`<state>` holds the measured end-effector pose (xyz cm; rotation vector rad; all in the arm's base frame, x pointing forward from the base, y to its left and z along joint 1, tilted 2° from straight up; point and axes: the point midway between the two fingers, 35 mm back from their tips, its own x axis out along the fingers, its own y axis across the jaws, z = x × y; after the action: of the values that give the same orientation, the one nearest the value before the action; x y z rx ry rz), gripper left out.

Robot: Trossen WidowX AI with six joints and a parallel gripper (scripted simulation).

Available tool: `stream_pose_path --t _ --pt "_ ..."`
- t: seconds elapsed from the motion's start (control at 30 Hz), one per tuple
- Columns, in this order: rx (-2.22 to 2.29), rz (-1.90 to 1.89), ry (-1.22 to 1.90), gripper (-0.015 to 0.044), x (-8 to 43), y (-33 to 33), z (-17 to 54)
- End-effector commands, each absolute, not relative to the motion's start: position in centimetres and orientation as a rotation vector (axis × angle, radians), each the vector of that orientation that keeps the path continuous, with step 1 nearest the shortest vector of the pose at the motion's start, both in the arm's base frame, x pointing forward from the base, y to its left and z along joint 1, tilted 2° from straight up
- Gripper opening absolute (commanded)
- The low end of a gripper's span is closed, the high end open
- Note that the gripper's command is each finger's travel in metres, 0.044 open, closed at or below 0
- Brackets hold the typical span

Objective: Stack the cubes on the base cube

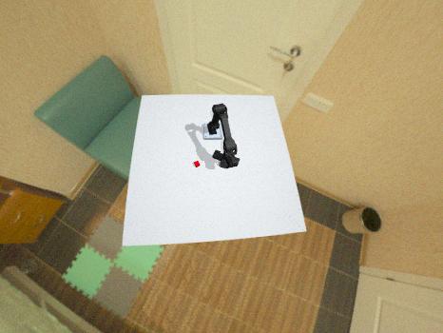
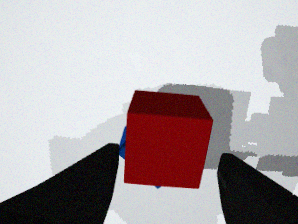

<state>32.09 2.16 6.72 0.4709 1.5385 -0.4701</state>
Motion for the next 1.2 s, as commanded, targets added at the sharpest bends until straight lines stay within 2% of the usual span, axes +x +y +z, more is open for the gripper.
stream_pose_path --t 0.0,0.43,0.5,0.83,1.17 --pt "0.473 -0.466 1.529 0.0205 32.4 2.2 7.5" --pt "0.473 -0.466 1.529 0.0205 32.4 2.2 8.4" --pt "0.486 -0.484 1.532 0.0257 32.2 1.6 8.3" --pt "0.696 -0.700 1.468 0.0265 31.6 -7.3 10.1" --pt "0.905 -0.919 1.380 0.0265 28.3 -15.7 11.9"
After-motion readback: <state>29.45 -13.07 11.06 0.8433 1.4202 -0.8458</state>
